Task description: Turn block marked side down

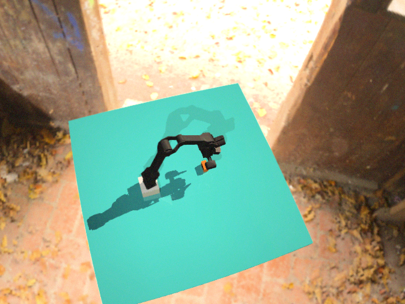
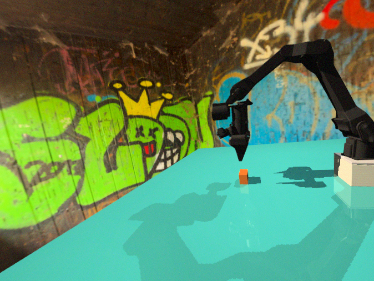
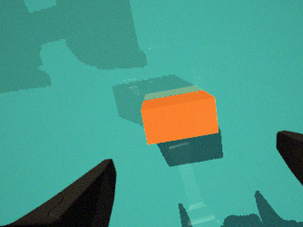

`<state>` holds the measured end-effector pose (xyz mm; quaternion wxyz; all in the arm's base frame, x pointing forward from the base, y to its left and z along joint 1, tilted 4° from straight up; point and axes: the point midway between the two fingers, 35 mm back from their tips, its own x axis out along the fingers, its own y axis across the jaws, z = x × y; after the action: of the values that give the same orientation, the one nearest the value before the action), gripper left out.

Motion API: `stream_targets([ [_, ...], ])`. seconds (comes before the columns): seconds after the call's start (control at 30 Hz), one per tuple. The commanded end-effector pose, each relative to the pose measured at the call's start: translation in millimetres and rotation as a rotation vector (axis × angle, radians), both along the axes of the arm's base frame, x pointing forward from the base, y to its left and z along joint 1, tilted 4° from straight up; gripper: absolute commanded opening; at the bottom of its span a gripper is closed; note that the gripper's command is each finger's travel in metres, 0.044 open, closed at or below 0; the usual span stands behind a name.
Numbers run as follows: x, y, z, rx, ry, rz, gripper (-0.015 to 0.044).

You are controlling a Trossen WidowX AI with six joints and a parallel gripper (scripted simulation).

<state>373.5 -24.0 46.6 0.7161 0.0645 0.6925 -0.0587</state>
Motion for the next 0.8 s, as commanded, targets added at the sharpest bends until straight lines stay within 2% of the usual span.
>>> stream_targets([
  [0.0, 1, 0, 5, 0.019, 0.061, 0.008, 0.0440],
  [0.17, 1, 2, 2, 0.019, 0.061, 0.008, 0.0440],
  [0.3, 0, 3, -30, 0.019, 0.061, 0.008, 0.0440],
  [0.77, 0, 1, -49, 0.019, 0.061, 0.008, 0.0440],
])
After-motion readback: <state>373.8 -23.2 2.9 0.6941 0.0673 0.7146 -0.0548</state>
